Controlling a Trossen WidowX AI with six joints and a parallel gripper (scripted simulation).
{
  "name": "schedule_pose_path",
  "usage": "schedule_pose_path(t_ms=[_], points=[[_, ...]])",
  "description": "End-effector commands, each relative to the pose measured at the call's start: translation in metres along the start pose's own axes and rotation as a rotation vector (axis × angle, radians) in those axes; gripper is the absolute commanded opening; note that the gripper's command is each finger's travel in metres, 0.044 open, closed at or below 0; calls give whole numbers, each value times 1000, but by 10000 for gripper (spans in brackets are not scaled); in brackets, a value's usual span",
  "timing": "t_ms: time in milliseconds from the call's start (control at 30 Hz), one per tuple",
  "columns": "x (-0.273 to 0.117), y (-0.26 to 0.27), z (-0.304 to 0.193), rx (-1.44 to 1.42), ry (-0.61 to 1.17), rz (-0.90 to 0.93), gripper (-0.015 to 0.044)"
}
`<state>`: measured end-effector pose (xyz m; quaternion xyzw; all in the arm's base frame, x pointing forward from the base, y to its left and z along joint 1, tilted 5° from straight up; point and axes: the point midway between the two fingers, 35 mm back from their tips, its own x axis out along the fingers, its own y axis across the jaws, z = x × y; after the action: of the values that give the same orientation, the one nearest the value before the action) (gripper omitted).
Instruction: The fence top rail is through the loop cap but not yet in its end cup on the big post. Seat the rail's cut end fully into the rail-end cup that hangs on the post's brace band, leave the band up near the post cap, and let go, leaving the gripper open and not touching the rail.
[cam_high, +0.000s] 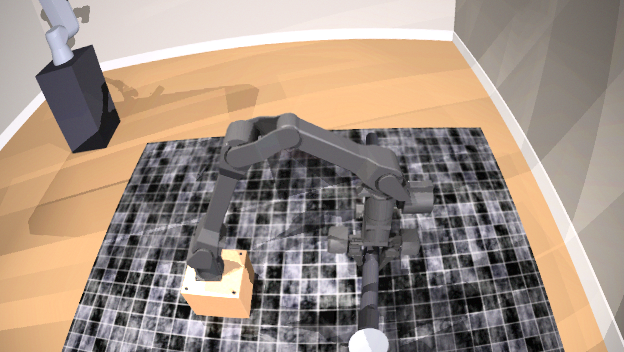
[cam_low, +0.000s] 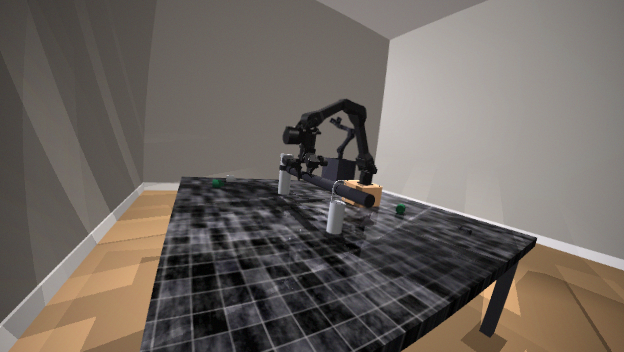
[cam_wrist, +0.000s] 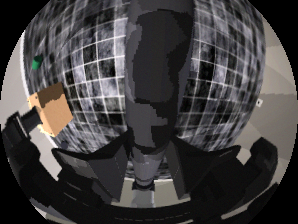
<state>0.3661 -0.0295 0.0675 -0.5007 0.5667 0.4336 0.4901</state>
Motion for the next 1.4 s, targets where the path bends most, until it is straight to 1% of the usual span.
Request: schedule_pose_path(t_ms=[0, 1367], points=[[-2, 0, -5, -2, 11, -7, 0], [-1, 0, -3, -1, 6, 0, 0]])
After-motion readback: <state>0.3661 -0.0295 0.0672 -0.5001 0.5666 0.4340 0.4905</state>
